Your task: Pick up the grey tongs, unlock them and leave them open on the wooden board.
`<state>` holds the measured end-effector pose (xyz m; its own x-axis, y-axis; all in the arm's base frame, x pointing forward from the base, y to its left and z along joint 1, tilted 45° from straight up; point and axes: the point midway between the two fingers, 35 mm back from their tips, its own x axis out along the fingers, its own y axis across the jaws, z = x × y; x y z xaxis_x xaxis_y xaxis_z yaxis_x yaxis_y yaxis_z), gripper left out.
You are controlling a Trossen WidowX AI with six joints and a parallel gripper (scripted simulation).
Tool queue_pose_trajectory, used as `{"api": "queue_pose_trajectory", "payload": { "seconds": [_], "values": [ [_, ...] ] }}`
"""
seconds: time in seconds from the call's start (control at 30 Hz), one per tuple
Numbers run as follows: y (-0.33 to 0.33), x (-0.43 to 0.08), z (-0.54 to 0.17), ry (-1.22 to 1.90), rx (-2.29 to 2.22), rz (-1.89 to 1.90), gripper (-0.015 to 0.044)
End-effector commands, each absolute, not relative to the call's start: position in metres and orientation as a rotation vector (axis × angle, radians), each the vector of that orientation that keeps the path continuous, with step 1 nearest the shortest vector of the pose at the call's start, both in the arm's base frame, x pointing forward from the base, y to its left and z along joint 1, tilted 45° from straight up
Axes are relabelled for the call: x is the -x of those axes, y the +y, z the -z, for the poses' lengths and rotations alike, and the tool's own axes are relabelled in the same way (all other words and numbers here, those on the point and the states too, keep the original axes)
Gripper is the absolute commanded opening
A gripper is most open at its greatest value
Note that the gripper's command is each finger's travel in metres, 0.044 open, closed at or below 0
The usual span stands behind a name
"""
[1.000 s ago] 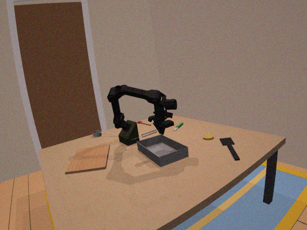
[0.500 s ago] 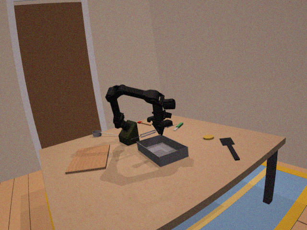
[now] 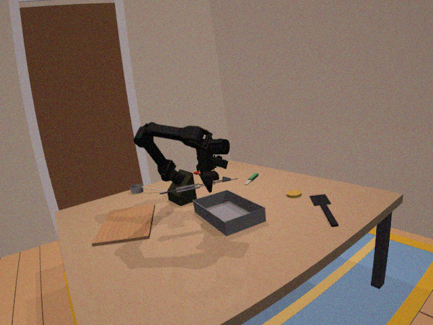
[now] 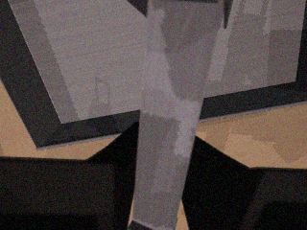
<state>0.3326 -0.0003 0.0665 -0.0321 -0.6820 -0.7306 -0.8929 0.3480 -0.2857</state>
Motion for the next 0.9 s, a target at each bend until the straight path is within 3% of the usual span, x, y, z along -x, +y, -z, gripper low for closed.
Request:
{"api": "queue_pose_trajectory", "payload": {
  "seconds": [0.0, 0.53, 0.87],
  "values": [
    [-0.016, -0.330, -0.097, 1.748, 1.315, -0.196, -0.0150],
    [-0.078, -0.292, -0.190, 1.664, 1.001, 0.214, -0.0150],
    [-0.088, -0.285, -0.198, 1.653, 0.952, 0.252, -0.0150]
  ]
}}
